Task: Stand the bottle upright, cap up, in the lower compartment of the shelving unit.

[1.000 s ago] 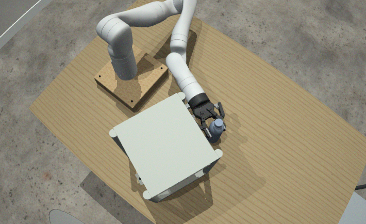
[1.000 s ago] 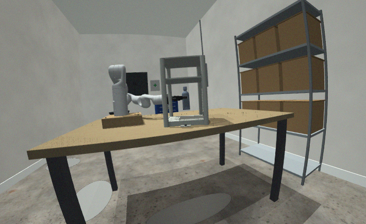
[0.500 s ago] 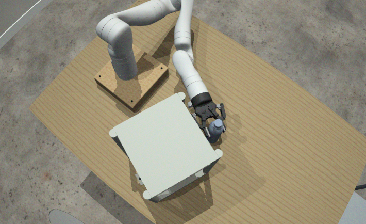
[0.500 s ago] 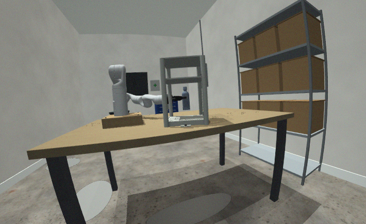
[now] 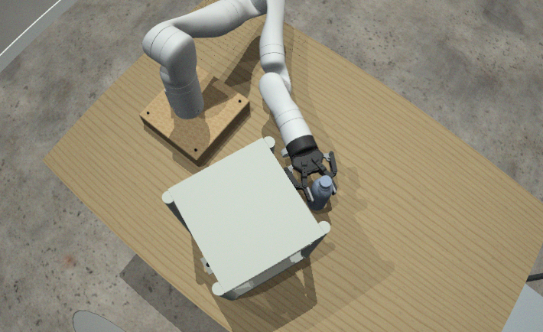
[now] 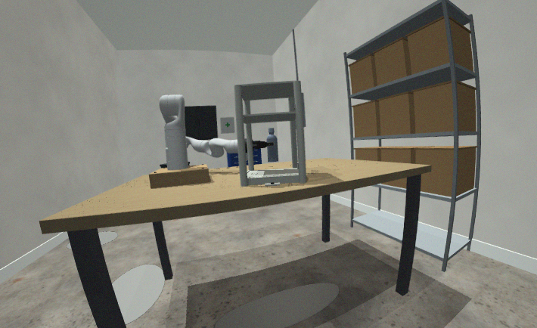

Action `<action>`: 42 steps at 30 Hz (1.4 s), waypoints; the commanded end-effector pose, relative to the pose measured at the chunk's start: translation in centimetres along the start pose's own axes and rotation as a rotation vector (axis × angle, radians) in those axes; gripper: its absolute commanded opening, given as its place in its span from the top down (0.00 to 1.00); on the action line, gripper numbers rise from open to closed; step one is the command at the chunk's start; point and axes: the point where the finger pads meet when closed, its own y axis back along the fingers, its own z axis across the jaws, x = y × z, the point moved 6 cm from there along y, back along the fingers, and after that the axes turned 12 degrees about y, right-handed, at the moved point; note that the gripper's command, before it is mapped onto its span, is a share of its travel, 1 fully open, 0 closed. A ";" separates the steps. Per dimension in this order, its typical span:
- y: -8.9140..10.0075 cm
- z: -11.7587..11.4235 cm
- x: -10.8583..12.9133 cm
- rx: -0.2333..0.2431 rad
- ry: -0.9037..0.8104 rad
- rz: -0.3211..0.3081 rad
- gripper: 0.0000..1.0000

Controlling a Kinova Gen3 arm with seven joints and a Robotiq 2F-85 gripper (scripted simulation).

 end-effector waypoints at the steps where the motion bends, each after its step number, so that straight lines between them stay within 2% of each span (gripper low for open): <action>1: 0.0 0.0 -0.1 0.000 -0.001 -0.001 1.00; 13: 0.0 0.1 -0.2 0.018 0.000 -0.005 1.00; 23: -0.1 0.3 -0.5 0.056 0.001 -0.007 1.00; 37: -0.1 0.7 -0.5 0.136 0.000 0.014 1.00; 42: -0.1 0.8 -0.4 0.148 0.000 0.021 1.00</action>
